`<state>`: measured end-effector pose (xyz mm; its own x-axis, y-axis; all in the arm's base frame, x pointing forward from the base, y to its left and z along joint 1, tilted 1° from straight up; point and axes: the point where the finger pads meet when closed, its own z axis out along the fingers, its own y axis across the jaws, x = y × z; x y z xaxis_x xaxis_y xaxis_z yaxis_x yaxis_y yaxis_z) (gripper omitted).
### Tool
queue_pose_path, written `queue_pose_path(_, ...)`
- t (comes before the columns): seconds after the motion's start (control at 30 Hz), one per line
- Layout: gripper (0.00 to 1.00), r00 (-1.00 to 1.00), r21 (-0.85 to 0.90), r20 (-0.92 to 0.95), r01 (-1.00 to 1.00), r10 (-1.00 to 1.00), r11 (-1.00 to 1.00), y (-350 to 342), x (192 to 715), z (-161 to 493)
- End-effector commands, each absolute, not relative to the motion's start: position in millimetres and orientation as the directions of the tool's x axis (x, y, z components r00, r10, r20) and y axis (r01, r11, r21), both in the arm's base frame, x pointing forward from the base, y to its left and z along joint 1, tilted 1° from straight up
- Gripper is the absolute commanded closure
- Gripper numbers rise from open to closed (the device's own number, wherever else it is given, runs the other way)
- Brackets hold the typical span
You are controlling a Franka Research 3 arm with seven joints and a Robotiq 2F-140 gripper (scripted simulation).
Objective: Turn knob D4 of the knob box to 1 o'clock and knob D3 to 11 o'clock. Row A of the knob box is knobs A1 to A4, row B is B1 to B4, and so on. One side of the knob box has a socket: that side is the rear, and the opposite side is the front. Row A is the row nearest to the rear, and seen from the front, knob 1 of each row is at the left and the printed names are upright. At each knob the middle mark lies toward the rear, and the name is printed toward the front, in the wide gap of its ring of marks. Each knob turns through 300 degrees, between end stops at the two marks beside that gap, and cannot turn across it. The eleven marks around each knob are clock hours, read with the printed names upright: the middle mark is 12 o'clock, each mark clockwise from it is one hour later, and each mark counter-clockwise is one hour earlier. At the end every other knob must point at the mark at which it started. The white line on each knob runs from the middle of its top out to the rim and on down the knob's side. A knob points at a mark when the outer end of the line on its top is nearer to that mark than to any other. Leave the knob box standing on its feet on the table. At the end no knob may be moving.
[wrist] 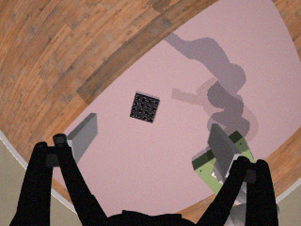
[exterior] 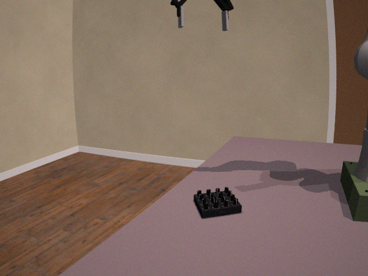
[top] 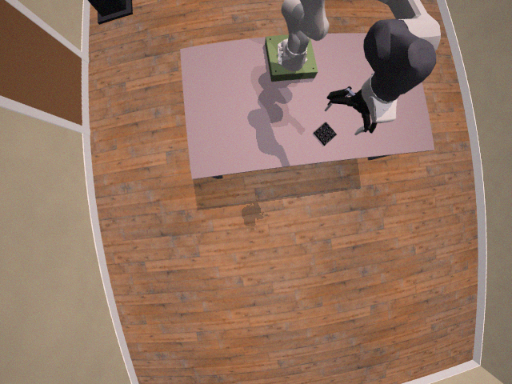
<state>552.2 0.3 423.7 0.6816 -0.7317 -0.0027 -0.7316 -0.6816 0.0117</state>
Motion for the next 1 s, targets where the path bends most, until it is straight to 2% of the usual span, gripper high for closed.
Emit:
queue_pose_path(0.0,0.00,0.703,0.002,-0.003,-0.711,-0.711,-0.703,-1.7,554.3,422.8)
queue_pose_path(0.17,0.00,0.817,0.005,0.000,-0.577,-0.577,-0.817,16.6,569.9,362.4)
queue_pose_path(0.97,0.00,0.984,0.012,-0.007,-0.177,-0.177,-0.984,59.6,566.2,206.9)
